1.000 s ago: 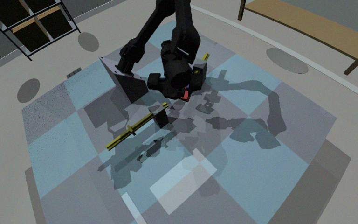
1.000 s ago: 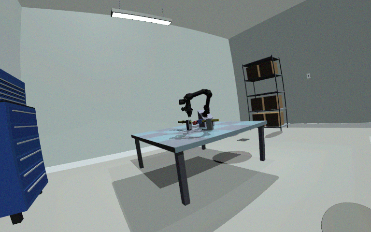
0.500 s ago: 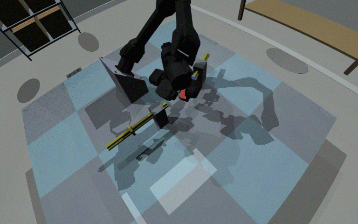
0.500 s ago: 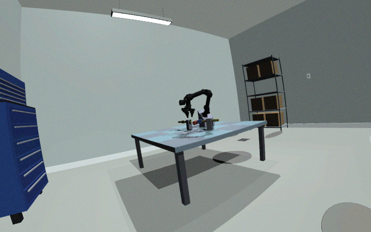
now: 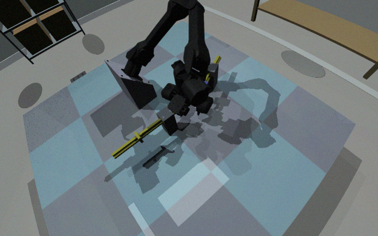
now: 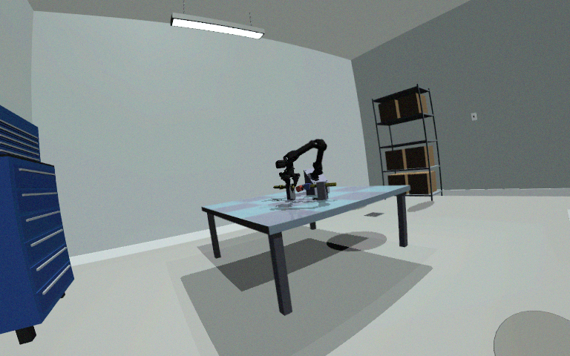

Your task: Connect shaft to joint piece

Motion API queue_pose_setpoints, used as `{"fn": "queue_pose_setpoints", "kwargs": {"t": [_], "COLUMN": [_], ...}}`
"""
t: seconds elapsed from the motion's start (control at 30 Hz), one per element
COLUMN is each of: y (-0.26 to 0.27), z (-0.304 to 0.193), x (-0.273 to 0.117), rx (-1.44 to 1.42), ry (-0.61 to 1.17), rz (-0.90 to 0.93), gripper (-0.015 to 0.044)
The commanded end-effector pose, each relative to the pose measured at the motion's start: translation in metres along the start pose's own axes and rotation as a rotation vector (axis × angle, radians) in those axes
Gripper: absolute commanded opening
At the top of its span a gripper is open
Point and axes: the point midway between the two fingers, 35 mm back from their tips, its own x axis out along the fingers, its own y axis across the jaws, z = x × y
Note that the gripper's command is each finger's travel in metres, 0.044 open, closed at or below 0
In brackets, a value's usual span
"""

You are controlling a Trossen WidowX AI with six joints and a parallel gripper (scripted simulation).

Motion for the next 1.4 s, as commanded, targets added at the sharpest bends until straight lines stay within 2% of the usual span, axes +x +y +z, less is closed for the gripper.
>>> {"fn": "queue_pose_setpoints", "kwargs": {"t": [0.0, 0.2, 0.6, 1.37], "y": [-0.002, -0.002, -0.002, -0.002], "z": [-0.002, -0.006, -0.053, -0.054], "x": [0.020, 0.027, 0.027, 0.056], "rx": [0.006, 0.006, 0.007, 0.007], "ry": [0.010, 0.012, 0.014, 0.015], "rz": [0.001, 0.002, 0.002, 0.002], "gripper": [0.0440, 0.0440, 0.0440, 0.0440]}}
